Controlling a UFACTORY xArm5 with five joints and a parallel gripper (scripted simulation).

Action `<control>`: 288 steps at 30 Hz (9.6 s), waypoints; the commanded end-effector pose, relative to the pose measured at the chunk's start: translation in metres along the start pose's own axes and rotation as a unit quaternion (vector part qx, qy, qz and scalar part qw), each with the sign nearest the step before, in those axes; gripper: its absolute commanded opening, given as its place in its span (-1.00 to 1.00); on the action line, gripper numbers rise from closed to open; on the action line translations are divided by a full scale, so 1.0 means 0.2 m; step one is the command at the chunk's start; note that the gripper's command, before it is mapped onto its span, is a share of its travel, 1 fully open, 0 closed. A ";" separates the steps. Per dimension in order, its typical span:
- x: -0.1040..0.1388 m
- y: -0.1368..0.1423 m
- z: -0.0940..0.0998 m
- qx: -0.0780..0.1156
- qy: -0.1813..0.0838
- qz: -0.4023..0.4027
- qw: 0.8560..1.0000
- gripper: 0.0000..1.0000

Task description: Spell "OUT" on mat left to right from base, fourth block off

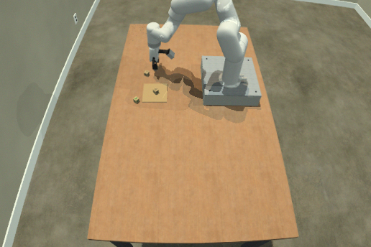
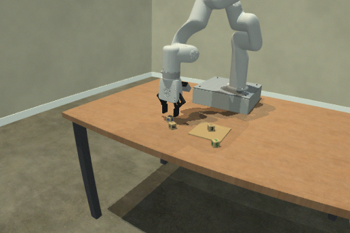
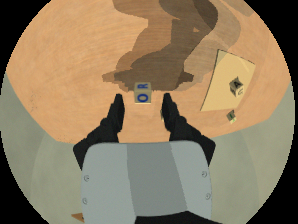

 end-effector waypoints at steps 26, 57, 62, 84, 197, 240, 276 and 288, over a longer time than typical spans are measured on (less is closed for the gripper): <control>0.01 0.00 0.00 -0.001 -0.002 0.000 1.000 0.24; 0.01 0.00 0.00 -0.001 -0.002 0.000 1.000 0.24; 0.01 0.00 0.00 -0.001 -0.002 0.000 1.000 0.24; 0.01 0.00 0.00 -0.001 -0.002 0.000 1.000 0.24; 0.01 0.00 -0.01 -0.001 -0.002 0.000 1.000 0.24; 0.01 0.00 -0.14 -0.001 -0.002 0.000 1.000 0.24; 0.01 0.00 -0.14 -0.001 -0.002 0.000 1.000 -0.57; 0.01 0.00 -0.14 -0.001 -0.002 0.000 1.000 -0.57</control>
Point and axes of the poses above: the point where the finger pads meet when closed, its own z axis back along the fingers, its own y axis across the jaws, x = y × z, the point moved 5 cm from there along z, back along the fingers, and after that the axes turned 12 degrees about z, right-handed, at the moved point
